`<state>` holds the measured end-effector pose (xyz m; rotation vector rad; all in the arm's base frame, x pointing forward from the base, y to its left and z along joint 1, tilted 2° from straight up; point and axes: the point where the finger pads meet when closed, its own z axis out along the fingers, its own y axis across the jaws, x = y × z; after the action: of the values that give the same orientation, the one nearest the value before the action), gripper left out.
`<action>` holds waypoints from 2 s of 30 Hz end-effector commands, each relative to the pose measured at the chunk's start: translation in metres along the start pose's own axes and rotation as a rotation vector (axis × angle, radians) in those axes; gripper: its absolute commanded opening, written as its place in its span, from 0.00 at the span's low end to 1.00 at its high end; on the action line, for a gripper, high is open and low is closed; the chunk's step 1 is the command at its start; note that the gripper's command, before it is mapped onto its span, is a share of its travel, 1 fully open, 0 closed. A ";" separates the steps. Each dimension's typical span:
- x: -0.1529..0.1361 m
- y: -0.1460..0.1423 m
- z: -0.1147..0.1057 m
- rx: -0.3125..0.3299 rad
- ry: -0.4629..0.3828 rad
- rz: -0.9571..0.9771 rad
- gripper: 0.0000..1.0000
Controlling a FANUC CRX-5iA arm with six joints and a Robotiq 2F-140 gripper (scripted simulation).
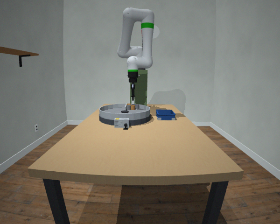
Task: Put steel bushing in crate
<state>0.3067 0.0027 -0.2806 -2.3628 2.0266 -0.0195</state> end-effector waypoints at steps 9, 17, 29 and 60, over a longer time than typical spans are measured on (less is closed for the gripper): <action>0.000 0.000 0.000 0.000 0.000 0.000 0.10; 0.000 0.000 0.000 0.000 0.000 0.000 0.10; 0.000 0.000 0.011 0.001 0.002 0.000 0.10; 0.000 0.000 0.013 0.001 0.003 0.000 0.10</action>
<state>0.3066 0.0026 -0.2935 -2.3634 2.0271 -0.0238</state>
